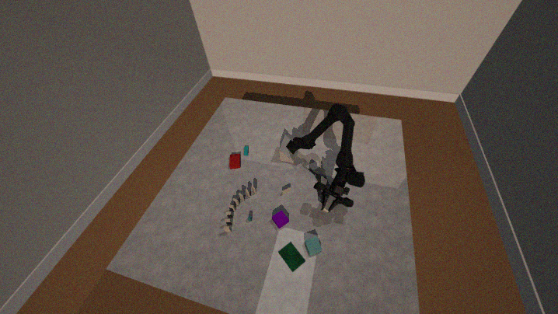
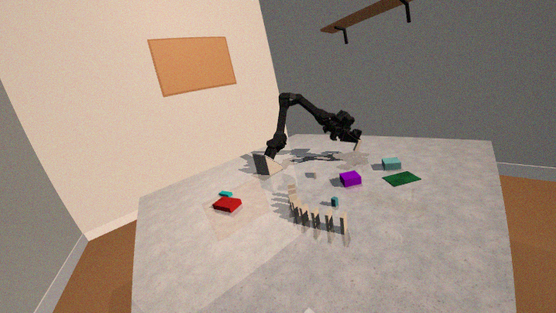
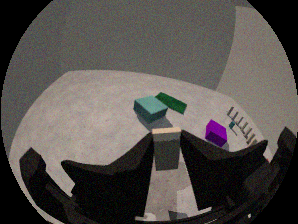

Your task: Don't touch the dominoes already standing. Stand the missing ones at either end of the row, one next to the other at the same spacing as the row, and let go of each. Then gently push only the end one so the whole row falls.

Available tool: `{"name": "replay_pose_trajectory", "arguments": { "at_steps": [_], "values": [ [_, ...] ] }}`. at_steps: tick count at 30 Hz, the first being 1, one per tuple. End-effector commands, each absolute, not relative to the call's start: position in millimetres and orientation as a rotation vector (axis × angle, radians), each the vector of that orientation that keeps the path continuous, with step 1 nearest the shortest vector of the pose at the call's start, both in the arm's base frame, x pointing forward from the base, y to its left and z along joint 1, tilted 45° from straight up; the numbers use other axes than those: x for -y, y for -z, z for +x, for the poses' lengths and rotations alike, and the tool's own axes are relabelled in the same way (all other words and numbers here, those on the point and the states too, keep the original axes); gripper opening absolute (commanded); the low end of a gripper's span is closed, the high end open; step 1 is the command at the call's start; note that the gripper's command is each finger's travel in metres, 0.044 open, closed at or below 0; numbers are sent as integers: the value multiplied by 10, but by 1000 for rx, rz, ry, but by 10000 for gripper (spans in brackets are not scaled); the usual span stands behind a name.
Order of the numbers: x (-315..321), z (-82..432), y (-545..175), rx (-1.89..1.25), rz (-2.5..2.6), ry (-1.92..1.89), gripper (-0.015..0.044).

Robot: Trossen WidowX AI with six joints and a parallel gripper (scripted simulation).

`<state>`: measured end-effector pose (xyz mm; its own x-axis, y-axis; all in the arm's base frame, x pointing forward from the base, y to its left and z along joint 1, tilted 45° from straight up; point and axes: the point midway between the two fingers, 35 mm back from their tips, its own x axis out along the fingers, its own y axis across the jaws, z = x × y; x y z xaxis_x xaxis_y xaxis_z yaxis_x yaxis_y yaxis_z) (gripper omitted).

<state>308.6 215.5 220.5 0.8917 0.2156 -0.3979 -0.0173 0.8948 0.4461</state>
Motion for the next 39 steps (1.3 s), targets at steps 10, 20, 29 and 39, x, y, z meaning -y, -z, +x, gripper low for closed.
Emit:
{"name": "replay_pose_trajectory", "arguments": {
  "at_steps": [10,20,29,39],
  "values": [
    [-2024,2828,-2318,-239,659,-64,107],
    [-1905,2670,-2351,-139,785,-33,107],
    [-1905,2670,-2351,-139,785,-33,107],
    [-1969,2671,-2298,-140,785,-33,107]
  ]
}}
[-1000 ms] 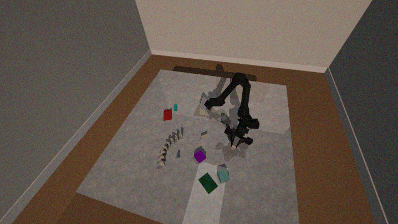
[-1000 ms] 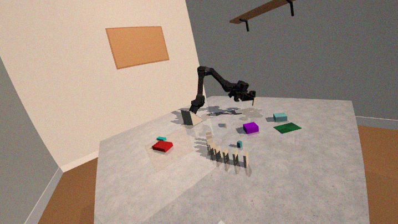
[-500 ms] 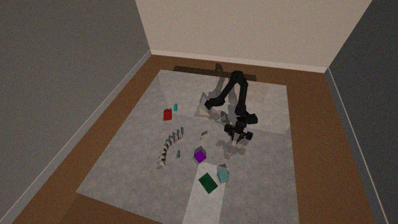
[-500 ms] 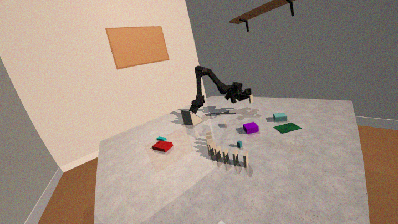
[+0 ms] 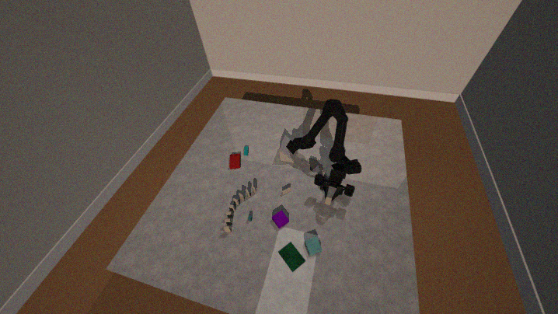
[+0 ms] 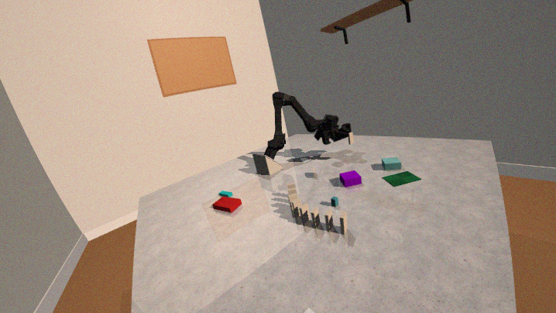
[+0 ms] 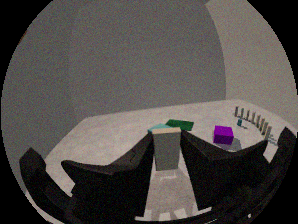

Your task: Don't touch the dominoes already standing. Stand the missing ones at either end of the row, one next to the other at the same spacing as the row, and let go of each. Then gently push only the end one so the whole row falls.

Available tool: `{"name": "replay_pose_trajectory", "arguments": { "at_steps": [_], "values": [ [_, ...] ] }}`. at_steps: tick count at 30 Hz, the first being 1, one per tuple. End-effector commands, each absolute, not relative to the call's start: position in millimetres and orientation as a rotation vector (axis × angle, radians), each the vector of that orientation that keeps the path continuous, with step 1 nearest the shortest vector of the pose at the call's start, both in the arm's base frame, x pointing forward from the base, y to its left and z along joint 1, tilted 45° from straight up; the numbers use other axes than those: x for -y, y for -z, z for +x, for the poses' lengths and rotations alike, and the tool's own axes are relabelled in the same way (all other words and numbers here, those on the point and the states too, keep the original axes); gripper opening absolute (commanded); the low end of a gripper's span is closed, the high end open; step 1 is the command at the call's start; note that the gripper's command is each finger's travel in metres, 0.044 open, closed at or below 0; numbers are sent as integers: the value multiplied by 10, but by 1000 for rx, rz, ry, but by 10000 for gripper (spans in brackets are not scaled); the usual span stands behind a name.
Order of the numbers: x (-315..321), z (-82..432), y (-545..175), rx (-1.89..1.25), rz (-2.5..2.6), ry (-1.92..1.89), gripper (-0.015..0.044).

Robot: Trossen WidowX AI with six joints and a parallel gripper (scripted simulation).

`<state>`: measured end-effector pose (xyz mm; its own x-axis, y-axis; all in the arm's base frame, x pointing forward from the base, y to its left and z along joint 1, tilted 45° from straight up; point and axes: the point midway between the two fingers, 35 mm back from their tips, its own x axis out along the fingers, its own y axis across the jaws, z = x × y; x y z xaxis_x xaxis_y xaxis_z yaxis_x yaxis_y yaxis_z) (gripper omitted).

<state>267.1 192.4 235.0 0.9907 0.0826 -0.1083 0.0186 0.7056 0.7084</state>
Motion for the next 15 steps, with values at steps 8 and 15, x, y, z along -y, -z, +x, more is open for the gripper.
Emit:
{"name": "replay_pose_trajectory", "arguments": {
  "at_steps": [8,15],
  "values": [
    [-2169,2659,-2111,-142,784,-34,107],
    [-2330,2626,-1935,-143,782,-35,107]
  ]
}}
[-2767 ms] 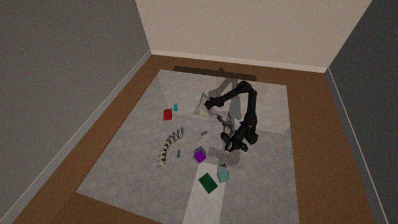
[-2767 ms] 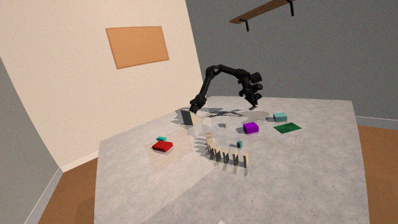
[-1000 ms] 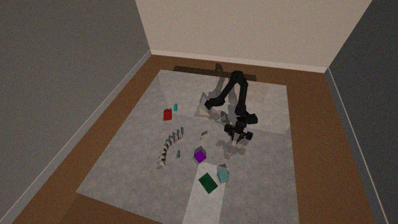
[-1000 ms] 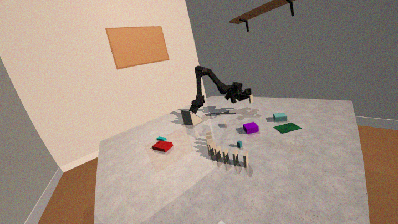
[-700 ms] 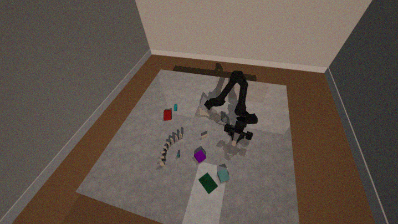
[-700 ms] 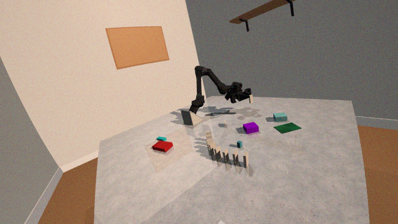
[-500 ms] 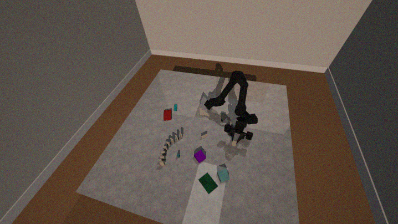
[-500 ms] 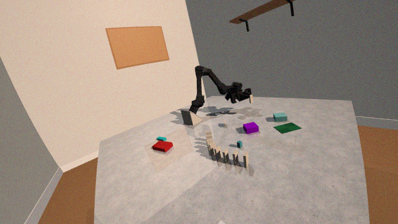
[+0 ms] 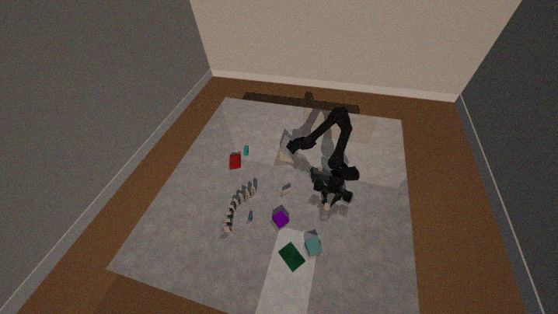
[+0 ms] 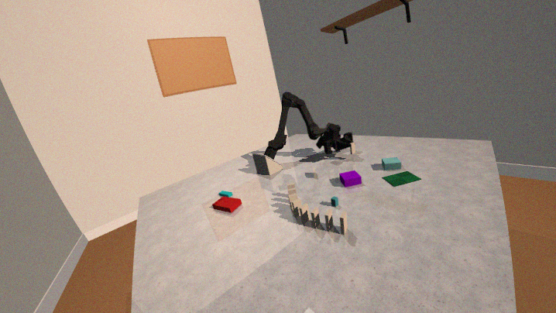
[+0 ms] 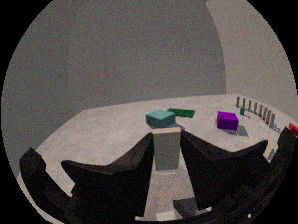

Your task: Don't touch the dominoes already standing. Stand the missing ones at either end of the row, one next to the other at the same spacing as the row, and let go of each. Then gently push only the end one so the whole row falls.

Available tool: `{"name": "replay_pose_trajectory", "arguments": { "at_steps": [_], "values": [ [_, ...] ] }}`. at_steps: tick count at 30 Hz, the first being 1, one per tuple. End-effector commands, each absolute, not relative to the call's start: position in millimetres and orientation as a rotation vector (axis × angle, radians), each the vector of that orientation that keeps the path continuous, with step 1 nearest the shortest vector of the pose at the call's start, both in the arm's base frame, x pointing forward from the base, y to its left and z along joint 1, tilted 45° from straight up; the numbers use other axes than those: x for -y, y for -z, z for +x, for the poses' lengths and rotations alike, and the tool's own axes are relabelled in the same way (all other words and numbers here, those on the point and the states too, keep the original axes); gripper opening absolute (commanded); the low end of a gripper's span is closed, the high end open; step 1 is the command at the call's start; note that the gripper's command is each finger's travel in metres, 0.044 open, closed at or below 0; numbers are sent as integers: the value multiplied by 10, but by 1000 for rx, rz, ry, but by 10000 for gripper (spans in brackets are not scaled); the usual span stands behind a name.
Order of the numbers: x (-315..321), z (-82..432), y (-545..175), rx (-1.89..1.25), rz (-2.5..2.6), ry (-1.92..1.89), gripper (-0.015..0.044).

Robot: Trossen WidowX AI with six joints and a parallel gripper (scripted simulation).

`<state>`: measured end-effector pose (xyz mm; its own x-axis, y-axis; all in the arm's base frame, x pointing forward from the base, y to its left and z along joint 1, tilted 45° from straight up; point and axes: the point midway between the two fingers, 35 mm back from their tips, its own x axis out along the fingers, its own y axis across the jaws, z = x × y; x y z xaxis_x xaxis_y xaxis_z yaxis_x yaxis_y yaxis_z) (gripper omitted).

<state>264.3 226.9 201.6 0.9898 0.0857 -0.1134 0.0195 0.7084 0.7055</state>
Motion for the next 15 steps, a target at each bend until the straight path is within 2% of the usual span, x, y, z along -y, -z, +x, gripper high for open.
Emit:
{"name": "replay_pose_trajectory", "arguments": {
  "at_steps": [1,15],
  "values": [
    [-2352,2620,-1909,-143,782,-35,107],
    [-2404,2603,-1844,-143,781,-36,107]
  ]
}}
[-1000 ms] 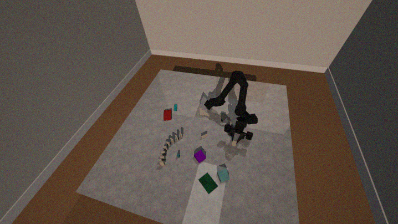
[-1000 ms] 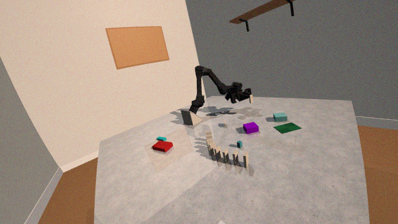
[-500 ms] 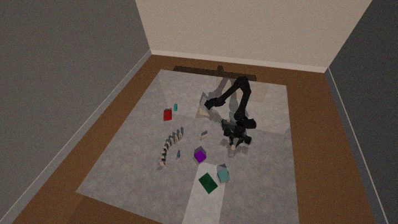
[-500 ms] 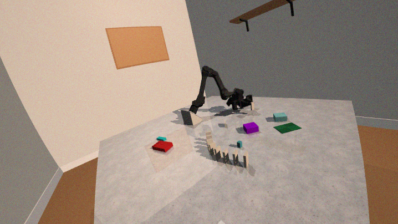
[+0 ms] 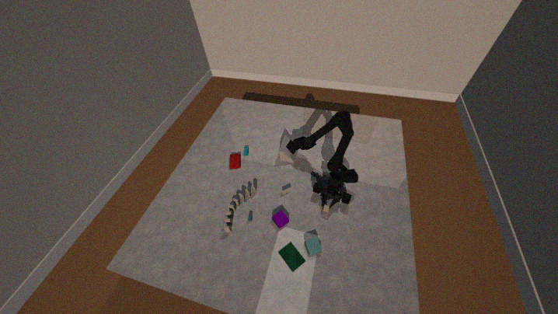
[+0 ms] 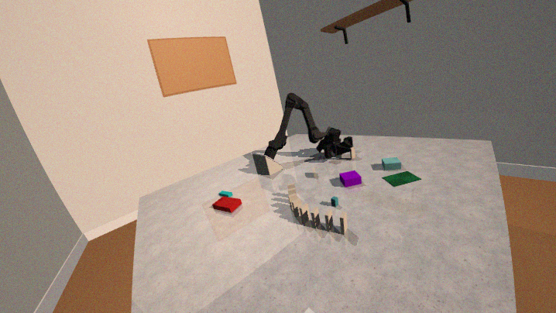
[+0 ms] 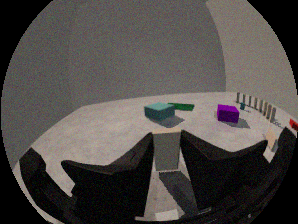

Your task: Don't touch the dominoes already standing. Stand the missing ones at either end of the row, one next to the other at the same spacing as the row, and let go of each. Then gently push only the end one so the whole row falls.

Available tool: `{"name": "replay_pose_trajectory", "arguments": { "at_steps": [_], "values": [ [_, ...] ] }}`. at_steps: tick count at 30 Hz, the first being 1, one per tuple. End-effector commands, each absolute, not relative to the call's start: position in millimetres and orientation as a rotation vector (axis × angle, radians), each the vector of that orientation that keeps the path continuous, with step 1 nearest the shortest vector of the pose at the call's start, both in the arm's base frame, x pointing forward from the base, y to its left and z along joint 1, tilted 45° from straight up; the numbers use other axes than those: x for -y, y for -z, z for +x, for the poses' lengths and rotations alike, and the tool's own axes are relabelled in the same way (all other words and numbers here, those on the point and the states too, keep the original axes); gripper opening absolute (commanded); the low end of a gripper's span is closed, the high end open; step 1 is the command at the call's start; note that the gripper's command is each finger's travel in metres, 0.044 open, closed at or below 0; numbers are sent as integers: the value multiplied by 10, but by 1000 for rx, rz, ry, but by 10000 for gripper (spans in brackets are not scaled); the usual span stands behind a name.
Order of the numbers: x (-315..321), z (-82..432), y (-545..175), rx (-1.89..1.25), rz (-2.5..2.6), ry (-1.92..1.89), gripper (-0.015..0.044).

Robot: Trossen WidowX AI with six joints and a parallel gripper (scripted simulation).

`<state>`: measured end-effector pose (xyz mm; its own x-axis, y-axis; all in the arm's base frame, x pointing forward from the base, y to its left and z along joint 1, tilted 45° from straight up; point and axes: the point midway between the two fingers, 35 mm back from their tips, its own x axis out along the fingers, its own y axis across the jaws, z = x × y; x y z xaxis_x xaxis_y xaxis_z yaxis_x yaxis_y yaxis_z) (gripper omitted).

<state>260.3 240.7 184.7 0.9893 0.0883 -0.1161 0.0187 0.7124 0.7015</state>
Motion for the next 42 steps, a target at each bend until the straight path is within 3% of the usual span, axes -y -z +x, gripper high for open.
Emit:
{"name": "replay_pose_trajectory", "arguments": {
  "at_steps": [1,13,30,42],
  "values": [
    [-2404,2603,-1844,-143,781,-36,133],
    [-2404,2603,-1844,-143,781,-36,440],
    [-2128,2803,-2210,-195,709,-53,440],
    [-2248,3403,-2009,-824,230,-278,440]
  ]
}}
